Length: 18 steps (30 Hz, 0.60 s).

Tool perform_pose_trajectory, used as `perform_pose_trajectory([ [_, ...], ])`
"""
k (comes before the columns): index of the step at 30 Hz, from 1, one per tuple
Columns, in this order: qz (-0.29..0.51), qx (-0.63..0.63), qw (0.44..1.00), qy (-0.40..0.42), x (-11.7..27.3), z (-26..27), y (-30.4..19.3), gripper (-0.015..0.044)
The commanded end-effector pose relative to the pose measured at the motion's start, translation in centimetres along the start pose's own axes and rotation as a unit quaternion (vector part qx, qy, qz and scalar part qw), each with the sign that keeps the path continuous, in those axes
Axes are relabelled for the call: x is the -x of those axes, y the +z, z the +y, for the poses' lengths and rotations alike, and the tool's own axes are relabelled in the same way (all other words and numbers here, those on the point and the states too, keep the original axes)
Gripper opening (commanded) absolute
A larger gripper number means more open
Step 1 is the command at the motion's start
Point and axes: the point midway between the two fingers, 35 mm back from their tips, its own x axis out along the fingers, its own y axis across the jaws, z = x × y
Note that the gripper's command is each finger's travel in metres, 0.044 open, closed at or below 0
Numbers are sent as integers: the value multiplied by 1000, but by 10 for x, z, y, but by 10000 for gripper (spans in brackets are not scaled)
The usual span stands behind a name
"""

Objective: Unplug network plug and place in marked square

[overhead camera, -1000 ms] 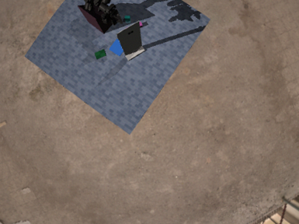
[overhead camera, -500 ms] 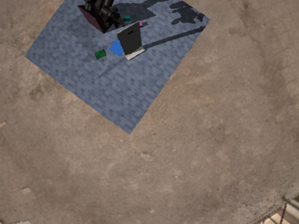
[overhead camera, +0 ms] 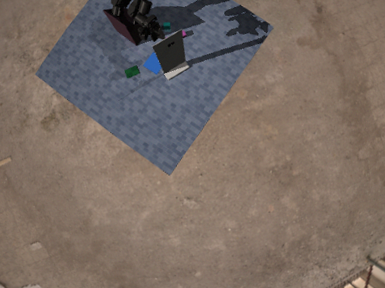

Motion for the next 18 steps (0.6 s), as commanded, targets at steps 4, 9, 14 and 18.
perform_pose_trajectory([
  [4, -2, -2, 1000, 1, -11, 0, 4, 156],
  [9, -2, -2, 1000, 1, -18, 0, 6, 156],
  [14, -2, -2, 1000, 1, -26, 0, 8, 156],
  [18, -2, -2, 1000, 1, -30, -1, 9, 156],
])
